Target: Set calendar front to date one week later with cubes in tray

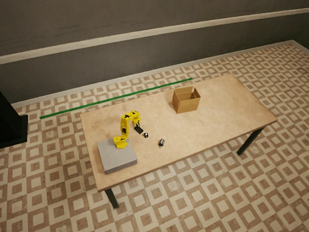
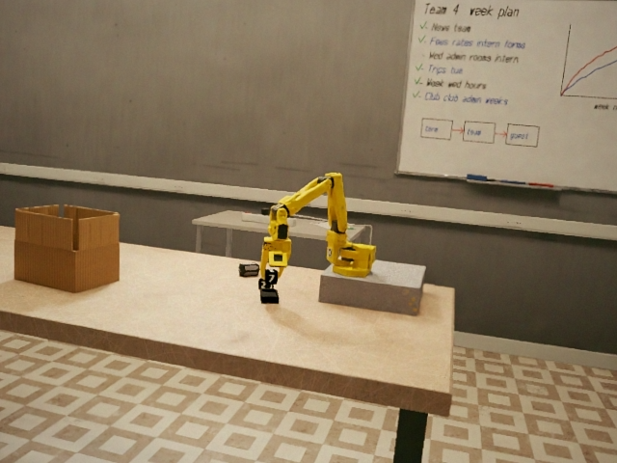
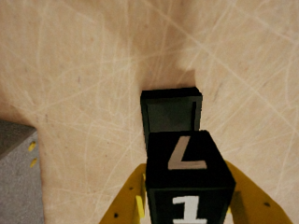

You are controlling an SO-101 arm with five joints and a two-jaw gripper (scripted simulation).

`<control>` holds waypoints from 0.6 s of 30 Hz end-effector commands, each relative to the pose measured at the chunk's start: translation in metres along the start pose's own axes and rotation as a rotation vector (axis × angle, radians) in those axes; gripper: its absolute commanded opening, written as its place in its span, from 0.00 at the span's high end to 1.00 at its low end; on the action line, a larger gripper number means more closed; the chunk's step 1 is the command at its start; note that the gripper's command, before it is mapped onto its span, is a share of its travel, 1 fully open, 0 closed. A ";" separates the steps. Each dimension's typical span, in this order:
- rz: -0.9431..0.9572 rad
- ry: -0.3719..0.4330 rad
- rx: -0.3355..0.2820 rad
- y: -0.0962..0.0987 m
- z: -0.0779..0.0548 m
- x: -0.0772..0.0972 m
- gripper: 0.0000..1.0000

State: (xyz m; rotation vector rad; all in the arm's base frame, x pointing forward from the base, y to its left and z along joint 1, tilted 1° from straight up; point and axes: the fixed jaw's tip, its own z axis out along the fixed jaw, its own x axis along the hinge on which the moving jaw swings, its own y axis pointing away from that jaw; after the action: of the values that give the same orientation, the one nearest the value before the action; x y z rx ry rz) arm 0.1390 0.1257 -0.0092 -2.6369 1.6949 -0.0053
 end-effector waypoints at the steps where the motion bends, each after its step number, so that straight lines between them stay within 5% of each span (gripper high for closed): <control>1: 0.004 0.006 -0.022 0.005 0.005 0.000 1.00; 18: 0.005 0.006 -0.022 0.005 0.011 0.000 1.00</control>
State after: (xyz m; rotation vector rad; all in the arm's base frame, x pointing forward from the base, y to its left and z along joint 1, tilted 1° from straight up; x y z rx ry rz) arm 0.1387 0.1255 -0.0154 -2.6362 1.6966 -0.0051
